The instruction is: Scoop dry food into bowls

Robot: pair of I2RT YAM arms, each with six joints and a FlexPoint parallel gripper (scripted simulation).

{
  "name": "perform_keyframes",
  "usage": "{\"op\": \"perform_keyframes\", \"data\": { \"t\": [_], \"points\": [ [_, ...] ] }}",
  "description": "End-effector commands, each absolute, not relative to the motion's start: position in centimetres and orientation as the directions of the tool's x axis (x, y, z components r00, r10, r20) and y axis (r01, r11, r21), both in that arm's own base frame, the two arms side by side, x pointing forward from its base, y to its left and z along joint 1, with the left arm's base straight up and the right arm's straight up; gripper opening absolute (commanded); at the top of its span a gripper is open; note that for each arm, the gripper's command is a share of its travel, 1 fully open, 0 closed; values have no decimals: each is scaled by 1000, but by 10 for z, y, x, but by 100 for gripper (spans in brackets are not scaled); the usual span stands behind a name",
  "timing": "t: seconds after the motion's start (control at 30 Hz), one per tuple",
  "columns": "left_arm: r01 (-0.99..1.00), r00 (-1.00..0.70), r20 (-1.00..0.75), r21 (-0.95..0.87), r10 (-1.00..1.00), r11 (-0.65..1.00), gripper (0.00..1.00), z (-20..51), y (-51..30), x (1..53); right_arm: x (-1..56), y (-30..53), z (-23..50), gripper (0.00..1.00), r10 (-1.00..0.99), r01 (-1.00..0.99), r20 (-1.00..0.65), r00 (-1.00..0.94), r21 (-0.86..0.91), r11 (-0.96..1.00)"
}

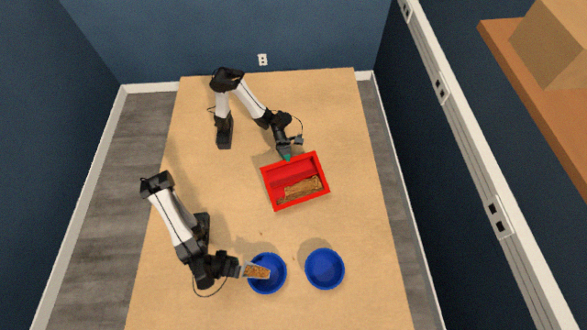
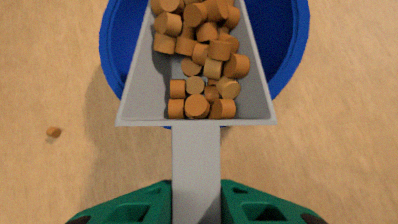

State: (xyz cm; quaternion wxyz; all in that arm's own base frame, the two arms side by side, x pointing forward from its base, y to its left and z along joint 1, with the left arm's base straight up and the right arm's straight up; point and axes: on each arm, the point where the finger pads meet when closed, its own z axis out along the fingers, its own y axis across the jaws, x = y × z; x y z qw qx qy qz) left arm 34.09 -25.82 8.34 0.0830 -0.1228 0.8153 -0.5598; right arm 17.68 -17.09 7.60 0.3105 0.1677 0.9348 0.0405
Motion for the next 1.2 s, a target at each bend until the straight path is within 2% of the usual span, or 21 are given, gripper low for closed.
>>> {"op": "perform_keyframes", "data": {
  "t": [0.0, 1.17],
  "points": [
    [-66, -964, -27, -940, -266, 334, 0, 88, -261, 341, 181, -179, 91, 0, 315, 295, -584, -748, 133, 946],
    [-66, -964, -27, -940, -266, 334, 0, 88, -261, 341, 185, -179, 102, 0, 283, 315, -502, -817, 21, 949]
  ]
}}
